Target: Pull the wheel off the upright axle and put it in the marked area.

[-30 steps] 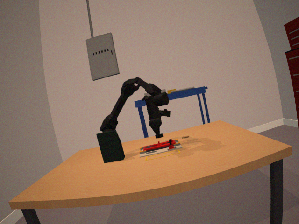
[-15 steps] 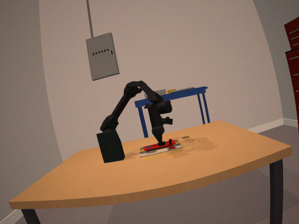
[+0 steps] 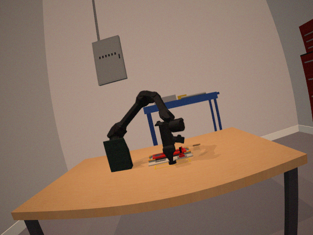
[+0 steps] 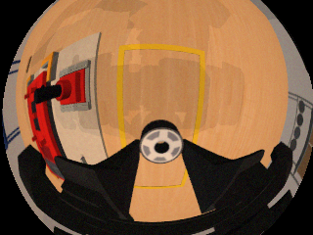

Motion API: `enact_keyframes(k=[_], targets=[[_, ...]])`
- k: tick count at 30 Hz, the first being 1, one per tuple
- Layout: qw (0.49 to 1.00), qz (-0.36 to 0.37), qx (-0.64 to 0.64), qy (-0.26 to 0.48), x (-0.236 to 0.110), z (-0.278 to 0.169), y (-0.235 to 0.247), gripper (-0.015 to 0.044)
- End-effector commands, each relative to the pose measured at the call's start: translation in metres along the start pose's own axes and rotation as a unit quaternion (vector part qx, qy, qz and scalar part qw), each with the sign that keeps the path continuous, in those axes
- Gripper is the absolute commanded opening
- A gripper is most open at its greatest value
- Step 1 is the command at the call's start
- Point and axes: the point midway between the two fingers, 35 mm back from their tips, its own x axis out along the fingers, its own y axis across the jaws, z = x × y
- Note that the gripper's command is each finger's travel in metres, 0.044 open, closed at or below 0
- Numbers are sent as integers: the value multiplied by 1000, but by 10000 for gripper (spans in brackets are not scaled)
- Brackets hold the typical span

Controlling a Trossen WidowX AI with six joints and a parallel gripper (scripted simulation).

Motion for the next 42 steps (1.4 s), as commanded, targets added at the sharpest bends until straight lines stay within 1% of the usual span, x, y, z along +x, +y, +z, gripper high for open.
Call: enact_keyframes(k=[1,6,7,9,13,16,17,18,21,22,27,42], targets=[[1000,0,-1,0,0,0,0,157],[1000,0,0,0,-2,0,0,289],[1000,0,0,-1,-7,1,0,300],[1000,-1,0,-2,-20,1,-1,300],[1000,-1,1,-6,-58,-1,-1,300],[1000,0,1,-6,-60,-1,-1,300],[1000,2,4,-7,-54,-3,0,326],[1000,1,4,-7,-57,-7,1,352],[1000,-1,4,-7,-78,-32,11,431],[1000,-1,4,-6,-84,-42,15,440],[1000,-1,3,-4,-106,-83,34,440],[1000,-1,3,-4,-107,-85,35,440]])
